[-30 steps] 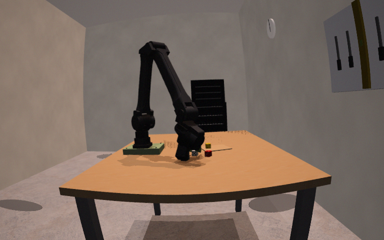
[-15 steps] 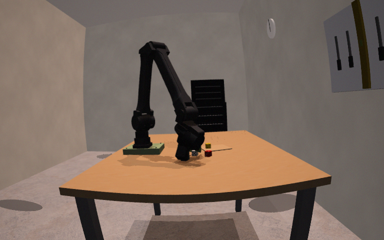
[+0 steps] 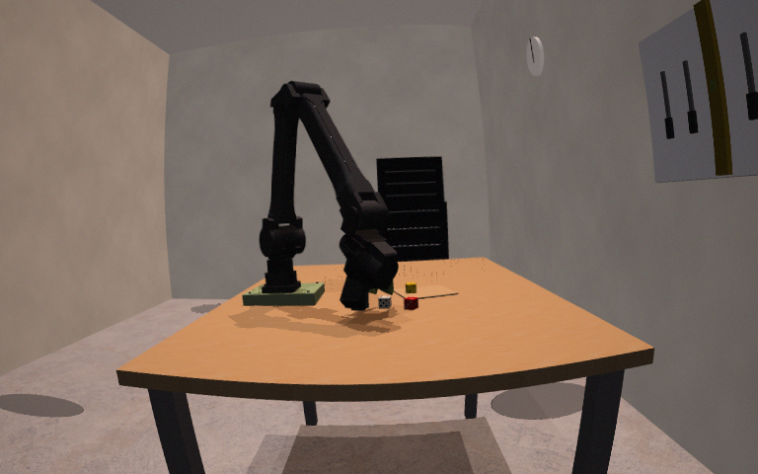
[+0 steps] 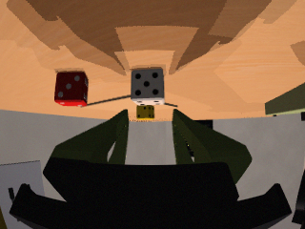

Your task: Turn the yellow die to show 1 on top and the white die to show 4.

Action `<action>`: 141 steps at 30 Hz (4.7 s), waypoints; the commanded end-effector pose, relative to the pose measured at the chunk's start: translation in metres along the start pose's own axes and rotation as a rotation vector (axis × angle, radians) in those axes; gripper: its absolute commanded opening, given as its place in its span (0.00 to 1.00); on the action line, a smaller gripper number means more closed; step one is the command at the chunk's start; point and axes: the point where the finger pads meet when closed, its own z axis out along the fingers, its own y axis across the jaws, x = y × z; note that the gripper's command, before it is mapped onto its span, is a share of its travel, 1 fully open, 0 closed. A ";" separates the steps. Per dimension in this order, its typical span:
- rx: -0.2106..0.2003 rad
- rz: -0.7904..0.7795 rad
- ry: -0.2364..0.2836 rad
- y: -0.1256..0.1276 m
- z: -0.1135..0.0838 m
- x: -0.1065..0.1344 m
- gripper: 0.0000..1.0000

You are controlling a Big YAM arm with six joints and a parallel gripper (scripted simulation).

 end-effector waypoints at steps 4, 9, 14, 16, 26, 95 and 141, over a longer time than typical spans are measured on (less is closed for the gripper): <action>-0.030 -0.044 -0.009 0.014 -0.029 0.000 0.39; -0.035 -0.049 -0.011 0.015 -0.036 0.001 0.39; -0.039 -0.054 -0.015 0.016 -0.039 0.004 0.39; -0.040 -0.054 -0.015 0.016 -0.042 0.007 0.39; -0.042 -0.057 -0.017 0.015 -0.064 0.033 0.39; 0.245 -0.600 -0.842 0.005 -0.039 0.068 1.00; 0.727 -1.648 -0.656 0.005 -0.035 0.046 0.39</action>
